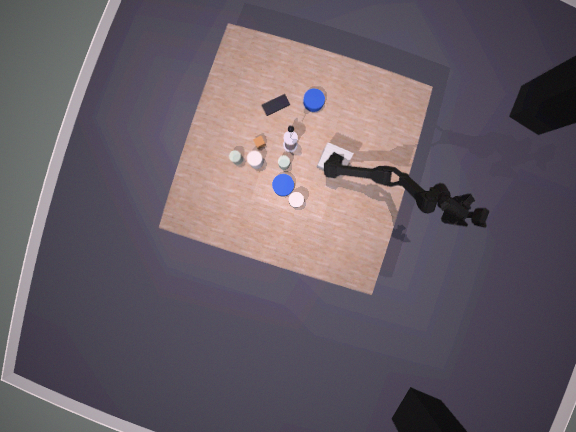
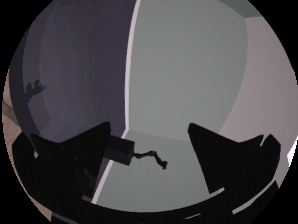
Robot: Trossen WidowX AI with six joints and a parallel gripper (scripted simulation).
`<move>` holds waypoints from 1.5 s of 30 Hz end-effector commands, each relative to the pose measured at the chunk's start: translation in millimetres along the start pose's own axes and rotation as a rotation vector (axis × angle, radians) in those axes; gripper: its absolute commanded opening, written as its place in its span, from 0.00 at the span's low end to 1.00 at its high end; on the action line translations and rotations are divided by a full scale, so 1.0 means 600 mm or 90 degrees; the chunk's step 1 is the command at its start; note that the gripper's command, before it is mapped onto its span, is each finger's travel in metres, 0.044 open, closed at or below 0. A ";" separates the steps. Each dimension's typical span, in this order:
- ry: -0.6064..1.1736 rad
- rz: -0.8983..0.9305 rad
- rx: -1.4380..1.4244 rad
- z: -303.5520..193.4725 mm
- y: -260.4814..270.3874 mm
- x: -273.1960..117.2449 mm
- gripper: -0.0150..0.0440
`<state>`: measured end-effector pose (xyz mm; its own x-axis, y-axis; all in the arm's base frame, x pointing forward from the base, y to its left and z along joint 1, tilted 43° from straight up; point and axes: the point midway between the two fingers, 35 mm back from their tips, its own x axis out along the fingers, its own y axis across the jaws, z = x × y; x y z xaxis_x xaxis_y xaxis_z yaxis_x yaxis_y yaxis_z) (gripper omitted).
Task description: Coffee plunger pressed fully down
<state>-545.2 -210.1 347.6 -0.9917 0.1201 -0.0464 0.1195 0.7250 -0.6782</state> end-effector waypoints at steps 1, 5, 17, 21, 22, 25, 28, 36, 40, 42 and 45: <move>0.002 -0.001 0.001 -0.002 0.000 0.000 0.98; 0.025 -0.009 0.009 -0.034 -0.004 -0.003 1.00; 0.191 -0.064 0.059 -0.247 -0.021 -0.048 1.00; 0.281 -0.088 0.080 -0.349 -0.020 -0.086 1.00; 0.306 -0.094 0.085 -0.376 -0.018 -0.099 1.00; 0.381 -0.110 0.099 -0.453 -0.013 -0.142 1.00; 0.461 -0.123 0.111 -0.526 -0.004 -0.193 1.00; 0.588 -0.167 0.131 -0.638 0.005 -0.301 1.00; 0.634 -0.173 0.126 -0.669 0.010 -0.340 1.00; 0.658 -0.173 0.124 -0.680 0.014 -0.358 1.00; 0.713 -0.177 0.126 -0.712 0.025 -0.405 1.00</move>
<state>-314.8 49.1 649.6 -0.4524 0.5549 0.6982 -0.1886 0.7056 -0.6830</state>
